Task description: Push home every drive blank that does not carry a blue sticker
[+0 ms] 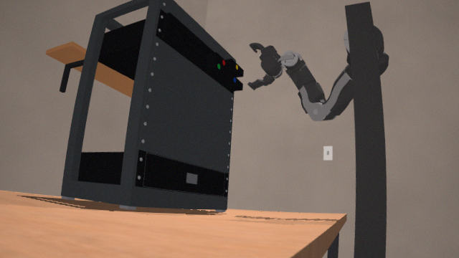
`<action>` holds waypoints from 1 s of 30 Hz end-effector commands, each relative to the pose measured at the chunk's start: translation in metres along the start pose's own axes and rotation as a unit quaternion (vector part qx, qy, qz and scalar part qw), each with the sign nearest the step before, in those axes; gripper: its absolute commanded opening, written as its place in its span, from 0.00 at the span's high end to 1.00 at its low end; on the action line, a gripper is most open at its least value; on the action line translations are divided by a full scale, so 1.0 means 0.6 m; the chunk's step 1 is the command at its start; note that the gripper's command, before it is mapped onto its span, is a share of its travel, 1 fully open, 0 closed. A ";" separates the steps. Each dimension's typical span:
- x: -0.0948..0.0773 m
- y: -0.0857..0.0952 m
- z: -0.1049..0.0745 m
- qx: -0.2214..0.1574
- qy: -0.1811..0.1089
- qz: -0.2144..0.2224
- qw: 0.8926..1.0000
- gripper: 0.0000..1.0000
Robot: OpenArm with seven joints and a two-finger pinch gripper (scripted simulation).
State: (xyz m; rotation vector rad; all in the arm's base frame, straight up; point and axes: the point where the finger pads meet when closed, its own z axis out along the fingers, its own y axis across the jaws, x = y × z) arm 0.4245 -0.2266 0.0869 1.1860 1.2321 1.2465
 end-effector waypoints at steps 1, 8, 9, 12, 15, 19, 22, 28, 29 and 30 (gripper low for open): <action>0.002 -0.001 0.001 0.000 0.002 -0.001 1.000 0.00; 0.002 -0.001 0.001 0.000 0.002 -0.001 1.000 0.00; 0.002 -0.001 0.001 0.000 0.002 -0.001 1.000 0.00; 0.002 -0.001 0.001 0.000 0.002 -0.001 1.000 0.00; 0.002 -0.001 0.001 0.000 0.002 -0.001 1.000 0.00; 0.002 -0.001 0.001 0.000 0.002 -0.001 1.000 0.00; 0.002 -0.001 0.001 0.000 0.002 -0.001 1.000 1.00; 0.002 -0.001 0.001 0.000 0.002 -0.001 1.000 1.00; 0.002 -0.001 0.001 0.000 0.002 -0.001 1.000 1.00; 0.002 -0.001 0.001 0.000 0.002 -0.001 1.000 1.00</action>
